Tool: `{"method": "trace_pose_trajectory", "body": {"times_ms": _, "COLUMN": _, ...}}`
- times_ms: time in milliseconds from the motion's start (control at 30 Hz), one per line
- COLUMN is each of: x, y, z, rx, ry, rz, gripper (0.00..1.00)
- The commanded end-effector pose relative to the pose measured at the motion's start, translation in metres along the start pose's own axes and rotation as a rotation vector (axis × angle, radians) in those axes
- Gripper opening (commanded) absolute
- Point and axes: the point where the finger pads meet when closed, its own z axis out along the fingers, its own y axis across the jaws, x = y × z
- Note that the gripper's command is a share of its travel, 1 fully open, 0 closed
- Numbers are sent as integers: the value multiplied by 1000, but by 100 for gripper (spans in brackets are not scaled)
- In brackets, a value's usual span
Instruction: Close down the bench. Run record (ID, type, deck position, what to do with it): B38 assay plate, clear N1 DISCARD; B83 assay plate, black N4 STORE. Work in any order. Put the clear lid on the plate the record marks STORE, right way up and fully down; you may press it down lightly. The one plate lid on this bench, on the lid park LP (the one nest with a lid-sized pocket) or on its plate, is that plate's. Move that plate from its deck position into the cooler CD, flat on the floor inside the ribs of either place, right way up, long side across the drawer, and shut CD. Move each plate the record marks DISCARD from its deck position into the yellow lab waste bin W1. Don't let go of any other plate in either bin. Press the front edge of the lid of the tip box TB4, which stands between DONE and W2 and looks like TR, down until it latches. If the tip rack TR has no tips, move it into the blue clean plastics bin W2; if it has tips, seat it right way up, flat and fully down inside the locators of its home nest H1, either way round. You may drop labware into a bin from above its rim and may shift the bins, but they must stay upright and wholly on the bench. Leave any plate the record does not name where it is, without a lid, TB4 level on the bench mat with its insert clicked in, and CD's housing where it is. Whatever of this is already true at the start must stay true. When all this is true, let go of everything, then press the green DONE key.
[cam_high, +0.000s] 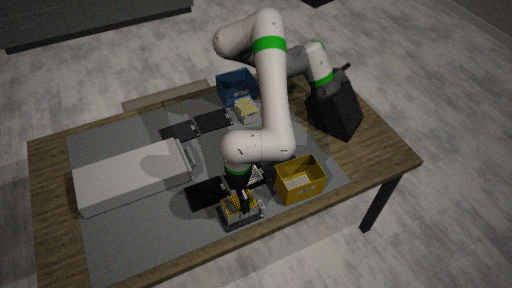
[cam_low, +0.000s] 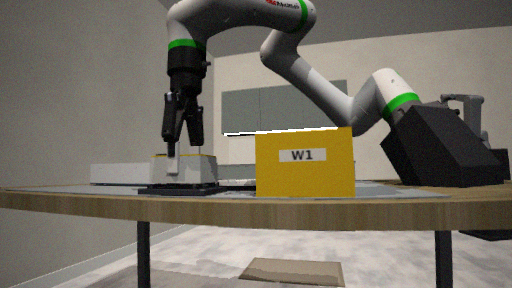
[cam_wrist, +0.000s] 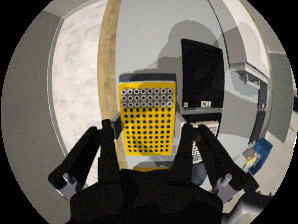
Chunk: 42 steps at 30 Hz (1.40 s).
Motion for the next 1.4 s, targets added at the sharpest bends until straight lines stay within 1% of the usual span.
{"method": "trace_pose_trajectory", "body": {"times_ms": 0, "x": 0, "y": 0, "z": 0, "rx": 0, "ry": 0, "rz": 0, "gripper": 0}}
{"method": "trace_pose_trajectory", "body": {"times_ms": 1367, "x": 0, "y": 0, "z": 11, "rx": 0, "ry": 0, "rz": 0, "gripper": 0}}
